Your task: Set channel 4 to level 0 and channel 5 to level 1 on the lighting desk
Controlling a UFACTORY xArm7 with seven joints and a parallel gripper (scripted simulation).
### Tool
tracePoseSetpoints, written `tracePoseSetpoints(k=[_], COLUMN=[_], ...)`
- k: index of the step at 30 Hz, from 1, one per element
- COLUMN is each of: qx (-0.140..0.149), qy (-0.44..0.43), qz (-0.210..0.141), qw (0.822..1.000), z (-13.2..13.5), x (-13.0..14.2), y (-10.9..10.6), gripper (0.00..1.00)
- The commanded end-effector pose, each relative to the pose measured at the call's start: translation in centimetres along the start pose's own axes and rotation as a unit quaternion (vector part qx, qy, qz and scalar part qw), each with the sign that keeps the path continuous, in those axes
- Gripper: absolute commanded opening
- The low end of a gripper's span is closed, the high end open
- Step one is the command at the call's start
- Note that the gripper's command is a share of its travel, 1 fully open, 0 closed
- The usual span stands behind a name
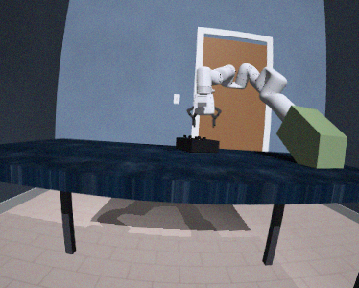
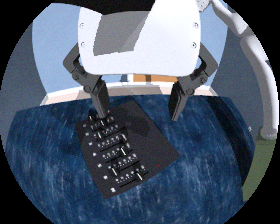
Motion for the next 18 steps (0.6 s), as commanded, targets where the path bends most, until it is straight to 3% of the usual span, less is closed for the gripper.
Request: tracePoseSetpoints(k=[1,11,12,14,15,18], qx=[0.012,0.019,0.02,0.02,0.026,0.033], qy=[0.138,0.342,0.361,0.361,0.417,0.461], qz=[-0.003,-0.001,-0.002,-0.002,-0.004,-0.008], qw=[0.99,0.94,0.932,0.932,0.908,0.887], z=[-0.23,-0.41,-0.42,-0.42,-0.46,-0.5], x=[-0.02,0.0,-0.02,-0.02,-0.08,-0.15], y=[0.34,0.57,0.58,0.58,0.58,0.58], gripper=[1.0,1.0,0.0,0.0,0.0,0.0])
Point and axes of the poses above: the point where the finger pads meet when closed, its own y axis out along the fingers, its own z axis across the jaws, x = y × z, the point moved 5 cm from there along -y, back along the fingers, and after that the axes turned 3 degrees about -y, right-handed, at the moved point
